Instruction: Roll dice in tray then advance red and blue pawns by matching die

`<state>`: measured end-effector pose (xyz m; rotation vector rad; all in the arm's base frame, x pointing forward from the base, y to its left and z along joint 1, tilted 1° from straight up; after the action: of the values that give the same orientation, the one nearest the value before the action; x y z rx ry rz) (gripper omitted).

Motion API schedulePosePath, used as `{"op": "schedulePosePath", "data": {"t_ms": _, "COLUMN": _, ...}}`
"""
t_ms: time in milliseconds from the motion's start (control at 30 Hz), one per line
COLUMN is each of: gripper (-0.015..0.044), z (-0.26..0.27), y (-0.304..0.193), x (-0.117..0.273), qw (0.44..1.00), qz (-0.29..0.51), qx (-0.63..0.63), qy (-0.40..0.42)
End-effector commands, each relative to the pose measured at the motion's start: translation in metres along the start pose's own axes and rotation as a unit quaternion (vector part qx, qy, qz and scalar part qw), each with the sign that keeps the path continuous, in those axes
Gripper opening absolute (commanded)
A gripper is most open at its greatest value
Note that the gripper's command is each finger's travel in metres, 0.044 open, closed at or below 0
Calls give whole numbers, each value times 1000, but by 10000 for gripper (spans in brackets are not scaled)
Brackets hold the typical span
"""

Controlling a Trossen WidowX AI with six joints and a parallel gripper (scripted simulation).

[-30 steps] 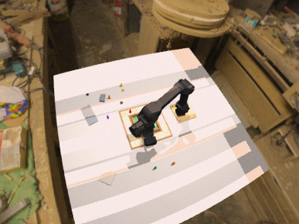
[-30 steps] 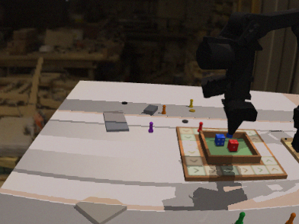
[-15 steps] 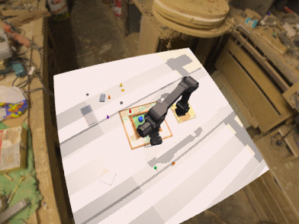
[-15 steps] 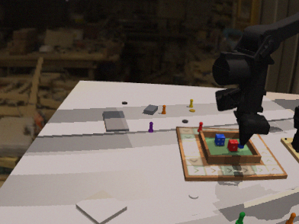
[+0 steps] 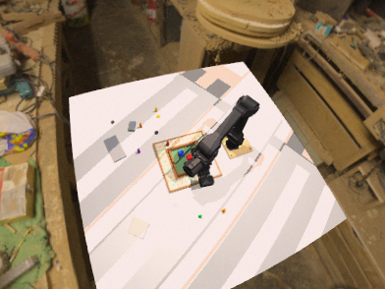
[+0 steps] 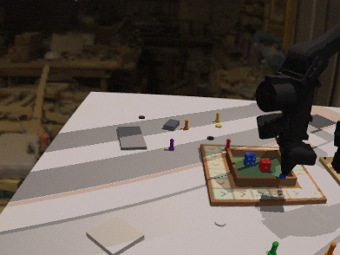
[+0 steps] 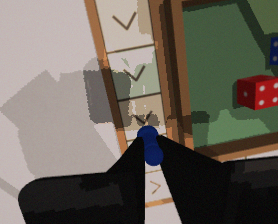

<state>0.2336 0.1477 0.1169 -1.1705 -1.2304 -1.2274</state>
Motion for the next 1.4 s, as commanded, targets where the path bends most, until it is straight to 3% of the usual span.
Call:
{"op": "schedulePosePath", "data": {"t_ms": 0, "gripper": 0, "z": -1, "y": -1, "x": -11, "qw": 1000, "qz": -2, "qx": -1, "qy": -1}}
{"op": "schedulePosePath", "data": {"t_ms": 767, "gripper": 0, "z": -1, "y": -2, "x": -48, "qw": 1000, "qz": -2, "qx": -1, "qy": -1}}
{"op": "schedulePosePath", "data": {"t_ms": 1100, "gripper": 263, "z": 0, "y": -1, "x": -39, "qw": 1000, "qz": -4, "qx": 0, "qy": 2}}
{"op": "schedulePosePath", "data": {"t_ms": 1233, "gripper": 368, "z": 0, "y": -1, "x": 5, "qw": 1000, "qz": -2, "qx": -1, "qy": -1}}
{"op": "schedulePosePath", "data": {"t_ms": 1333, "gripper": 440, "z": 0, "y": -2, "x": 7, "qw": 1000, "qz": -2, "qx": -1, "qy": -1}}
{"op": "schedulePosePath", "data": {"t_ms": 1367, "gripper": 440, "z": 0, "y": -2, "x": 7, "qw": 1000, "qz": -2, "qx": -1, "qy": -1}}
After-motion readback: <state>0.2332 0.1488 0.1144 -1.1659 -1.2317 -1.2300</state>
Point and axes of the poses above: the point midway between the two fingers, 35 mm back from their tips, its own x axis back along the fingers, its own z axis across the jaws, y = z × x, the point moved 2 cm from there along x, back along the fingers, and after that the axes turned 1 degree about x, right-handed, at the moved point
